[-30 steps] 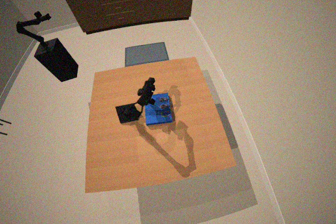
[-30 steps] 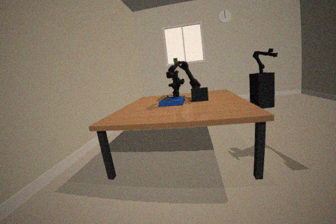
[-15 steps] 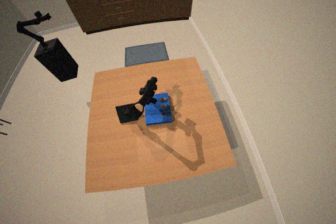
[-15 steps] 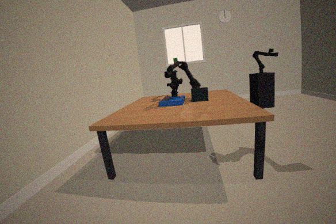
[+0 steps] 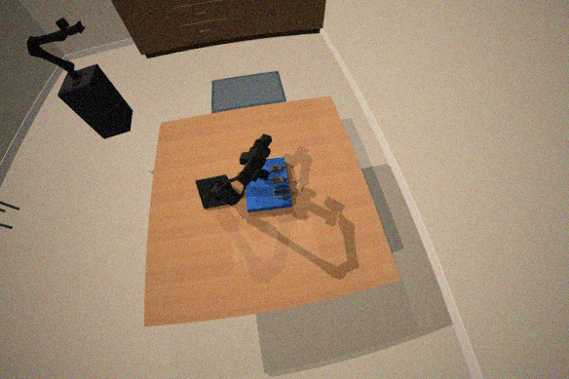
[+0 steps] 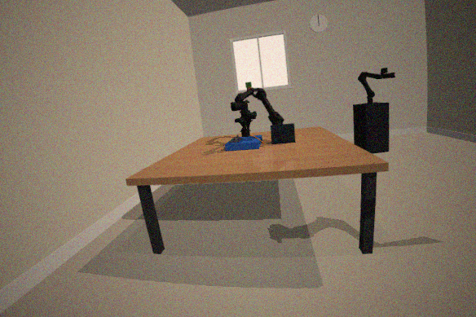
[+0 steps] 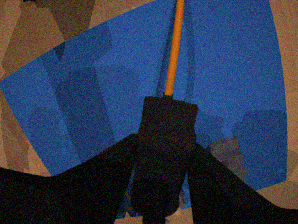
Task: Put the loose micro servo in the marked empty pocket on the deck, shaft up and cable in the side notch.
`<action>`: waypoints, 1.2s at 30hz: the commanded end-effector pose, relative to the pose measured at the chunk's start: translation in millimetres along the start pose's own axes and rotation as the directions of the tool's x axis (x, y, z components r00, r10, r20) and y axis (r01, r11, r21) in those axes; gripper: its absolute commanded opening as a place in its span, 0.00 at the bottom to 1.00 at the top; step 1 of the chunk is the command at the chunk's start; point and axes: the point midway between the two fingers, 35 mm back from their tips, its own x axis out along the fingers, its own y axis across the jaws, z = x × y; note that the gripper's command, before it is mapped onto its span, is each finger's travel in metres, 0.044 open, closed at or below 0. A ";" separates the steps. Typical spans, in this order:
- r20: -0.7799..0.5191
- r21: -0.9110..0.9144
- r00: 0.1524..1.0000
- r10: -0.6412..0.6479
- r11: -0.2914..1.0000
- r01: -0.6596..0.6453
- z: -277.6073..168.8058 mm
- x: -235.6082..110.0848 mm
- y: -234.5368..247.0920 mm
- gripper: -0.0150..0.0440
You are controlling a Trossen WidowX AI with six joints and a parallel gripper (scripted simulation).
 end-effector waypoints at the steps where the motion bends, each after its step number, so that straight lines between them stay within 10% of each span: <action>1: -0.009 0.000 1.000 -0.007 1.000 0.007 -10.5 -2.4 17.4 0.25; 23: -0.010 0.016 1.000 -0.003 1.000 0.003 -51.0 -2.0 93.0 0.25; 36: -0.010 0.415 1.000 -0.003 0.910 0.007 -51.1 -2.0 93.0 0.25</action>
